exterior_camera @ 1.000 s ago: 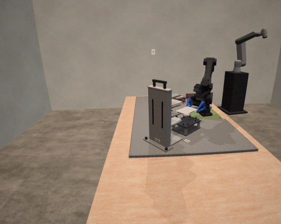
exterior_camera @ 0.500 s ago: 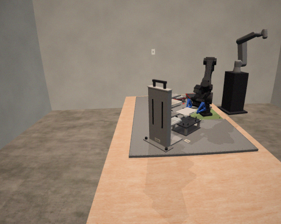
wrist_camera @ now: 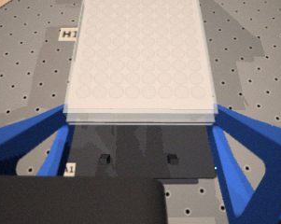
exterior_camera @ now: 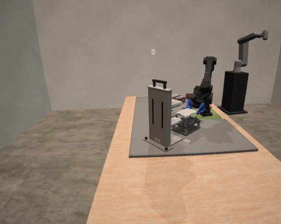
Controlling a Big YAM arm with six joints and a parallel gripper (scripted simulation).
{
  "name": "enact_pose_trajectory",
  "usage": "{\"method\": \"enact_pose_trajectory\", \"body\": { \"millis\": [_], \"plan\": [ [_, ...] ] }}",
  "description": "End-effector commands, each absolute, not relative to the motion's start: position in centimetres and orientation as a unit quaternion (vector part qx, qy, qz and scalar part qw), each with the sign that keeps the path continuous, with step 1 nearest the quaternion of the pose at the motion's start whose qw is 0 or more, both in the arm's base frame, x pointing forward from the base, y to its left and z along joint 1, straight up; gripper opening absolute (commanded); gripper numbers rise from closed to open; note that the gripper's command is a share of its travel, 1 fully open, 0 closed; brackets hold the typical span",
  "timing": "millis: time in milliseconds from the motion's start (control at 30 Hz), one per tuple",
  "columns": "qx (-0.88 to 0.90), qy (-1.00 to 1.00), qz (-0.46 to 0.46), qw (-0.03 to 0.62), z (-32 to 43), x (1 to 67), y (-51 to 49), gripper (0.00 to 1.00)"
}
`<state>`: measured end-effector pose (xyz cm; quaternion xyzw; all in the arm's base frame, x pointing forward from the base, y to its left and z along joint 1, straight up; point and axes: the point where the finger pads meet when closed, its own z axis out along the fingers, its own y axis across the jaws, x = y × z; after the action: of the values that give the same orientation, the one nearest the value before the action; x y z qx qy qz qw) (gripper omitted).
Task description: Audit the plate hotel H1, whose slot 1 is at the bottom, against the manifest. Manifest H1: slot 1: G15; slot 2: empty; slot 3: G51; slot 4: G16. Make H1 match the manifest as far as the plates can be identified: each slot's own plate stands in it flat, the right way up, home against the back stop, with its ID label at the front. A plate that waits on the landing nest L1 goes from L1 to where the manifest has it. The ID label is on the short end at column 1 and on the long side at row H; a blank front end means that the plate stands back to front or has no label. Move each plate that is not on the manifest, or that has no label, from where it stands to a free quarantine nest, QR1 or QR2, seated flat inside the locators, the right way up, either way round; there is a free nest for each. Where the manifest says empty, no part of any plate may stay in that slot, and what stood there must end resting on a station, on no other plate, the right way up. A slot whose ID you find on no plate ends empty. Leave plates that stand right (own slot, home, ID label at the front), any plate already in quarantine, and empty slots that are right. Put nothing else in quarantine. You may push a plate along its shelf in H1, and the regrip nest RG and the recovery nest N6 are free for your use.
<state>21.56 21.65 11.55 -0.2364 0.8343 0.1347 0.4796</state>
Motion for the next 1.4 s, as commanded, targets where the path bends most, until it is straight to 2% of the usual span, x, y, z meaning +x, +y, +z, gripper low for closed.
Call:
{"method": "enact_pose_trajectory", "body": {
  "millis": [0,400,433,600,1367],
  "plan": [
    [-0.230,0.826,0.151,0.492,12.8,21.8,22.7,0.86],
    [-0.232,0.828,0.148,0.489,11.8,21.6,22.4,0.86],
    [-0.225,0.820,0.160,0.502,13.9,22.2,23.4,0.86],
    [-0.232,0.828,0.148,0.489,11.5,21.6,22.4,0.86],
    [-0.230,0.826,0.151,0.492,10.9,21.8,22.7,0.86]
  ]
}}
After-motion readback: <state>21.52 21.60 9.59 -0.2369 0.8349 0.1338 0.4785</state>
